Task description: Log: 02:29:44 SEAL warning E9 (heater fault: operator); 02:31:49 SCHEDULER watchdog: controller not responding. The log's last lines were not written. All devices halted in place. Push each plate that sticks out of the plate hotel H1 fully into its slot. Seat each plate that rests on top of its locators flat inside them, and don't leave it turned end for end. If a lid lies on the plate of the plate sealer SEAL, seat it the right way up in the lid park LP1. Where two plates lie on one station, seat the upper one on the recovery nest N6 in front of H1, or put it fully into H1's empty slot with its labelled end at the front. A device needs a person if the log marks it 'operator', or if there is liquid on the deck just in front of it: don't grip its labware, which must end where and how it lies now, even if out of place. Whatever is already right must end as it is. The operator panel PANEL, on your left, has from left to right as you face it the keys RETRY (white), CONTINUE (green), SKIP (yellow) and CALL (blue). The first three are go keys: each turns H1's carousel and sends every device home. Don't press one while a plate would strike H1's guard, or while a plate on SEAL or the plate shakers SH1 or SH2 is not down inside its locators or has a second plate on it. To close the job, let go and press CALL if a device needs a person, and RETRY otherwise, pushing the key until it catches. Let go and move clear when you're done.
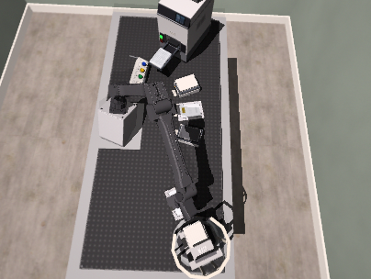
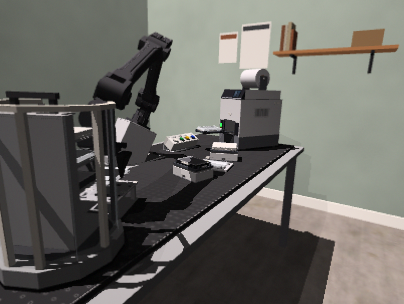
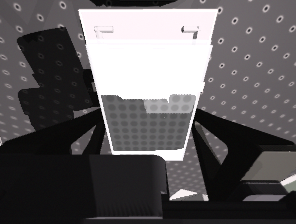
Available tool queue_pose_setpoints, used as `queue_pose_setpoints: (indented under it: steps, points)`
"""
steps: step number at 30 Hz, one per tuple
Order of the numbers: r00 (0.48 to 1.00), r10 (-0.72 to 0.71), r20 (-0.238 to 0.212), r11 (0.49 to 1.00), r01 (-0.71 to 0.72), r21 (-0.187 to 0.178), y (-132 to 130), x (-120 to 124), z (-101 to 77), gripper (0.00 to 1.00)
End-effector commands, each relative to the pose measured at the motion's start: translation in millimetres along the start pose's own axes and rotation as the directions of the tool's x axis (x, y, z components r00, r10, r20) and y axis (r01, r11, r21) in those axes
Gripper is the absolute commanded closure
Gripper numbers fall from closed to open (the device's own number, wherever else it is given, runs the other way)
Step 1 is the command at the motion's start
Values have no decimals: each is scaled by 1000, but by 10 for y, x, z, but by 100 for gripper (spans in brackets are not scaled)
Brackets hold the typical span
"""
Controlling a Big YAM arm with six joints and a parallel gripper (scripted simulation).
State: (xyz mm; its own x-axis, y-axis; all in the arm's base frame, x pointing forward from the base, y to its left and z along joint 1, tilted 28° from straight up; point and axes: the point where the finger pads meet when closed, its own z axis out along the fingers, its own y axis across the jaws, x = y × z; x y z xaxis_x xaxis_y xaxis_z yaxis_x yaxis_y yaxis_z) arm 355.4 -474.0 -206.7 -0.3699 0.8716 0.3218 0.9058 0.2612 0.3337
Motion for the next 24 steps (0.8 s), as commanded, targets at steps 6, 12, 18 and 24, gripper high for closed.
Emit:
queue_pose_setpoints:
  steps: [6,12,18,24]
  points:
    - [1000,-5,17,1000,5,-2,81,-119,12,16]
    - [1000,-8,21,1000,8,-2,98,-140,-5,16]
    - [1000,-10,24,1000,10,-3,112,-156,-20,16]
    - [1000,-11,24,1000,11,-2,119,-159,-23,16]
